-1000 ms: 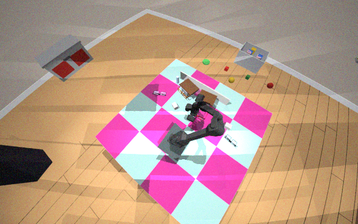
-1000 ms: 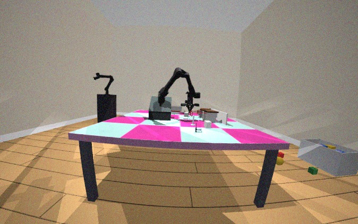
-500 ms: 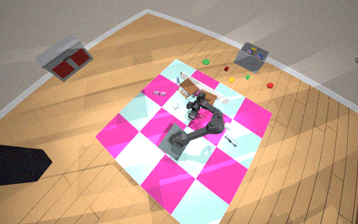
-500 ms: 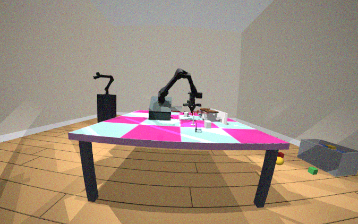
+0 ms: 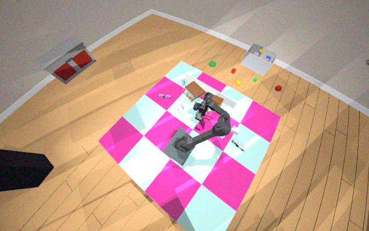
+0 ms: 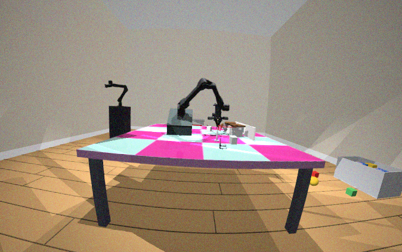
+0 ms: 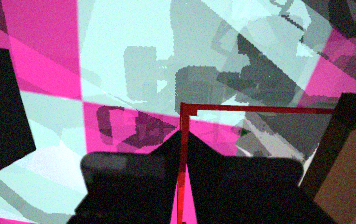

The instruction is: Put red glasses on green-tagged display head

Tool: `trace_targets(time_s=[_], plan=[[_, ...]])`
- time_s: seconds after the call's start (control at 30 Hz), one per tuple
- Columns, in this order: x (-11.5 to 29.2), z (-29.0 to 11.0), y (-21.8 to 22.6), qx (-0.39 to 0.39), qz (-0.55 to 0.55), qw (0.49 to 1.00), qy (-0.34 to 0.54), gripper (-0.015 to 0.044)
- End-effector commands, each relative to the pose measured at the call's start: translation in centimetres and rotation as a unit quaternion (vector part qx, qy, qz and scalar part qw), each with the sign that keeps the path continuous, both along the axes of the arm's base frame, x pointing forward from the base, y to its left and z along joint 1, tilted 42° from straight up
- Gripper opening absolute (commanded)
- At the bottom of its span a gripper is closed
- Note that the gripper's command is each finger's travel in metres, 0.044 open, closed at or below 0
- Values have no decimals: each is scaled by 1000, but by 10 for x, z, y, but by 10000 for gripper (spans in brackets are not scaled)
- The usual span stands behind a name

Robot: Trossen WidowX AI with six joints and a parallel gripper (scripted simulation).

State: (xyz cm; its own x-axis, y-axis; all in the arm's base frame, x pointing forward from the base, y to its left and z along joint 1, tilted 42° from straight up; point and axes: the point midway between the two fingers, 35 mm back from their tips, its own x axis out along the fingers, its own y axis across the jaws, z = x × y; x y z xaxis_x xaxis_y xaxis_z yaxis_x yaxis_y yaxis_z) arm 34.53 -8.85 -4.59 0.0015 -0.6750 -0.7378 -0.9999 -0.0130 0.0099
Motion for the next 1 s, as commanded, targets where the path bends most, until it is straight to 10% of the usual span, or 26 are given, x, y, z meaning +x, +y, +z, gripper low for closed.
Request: trace_targets(time_s=[0.0,0.97], plan=[[6,-2,-1,-2,1,1000,4,0],[49,-3,-1,-2,1,1000,3,0]])
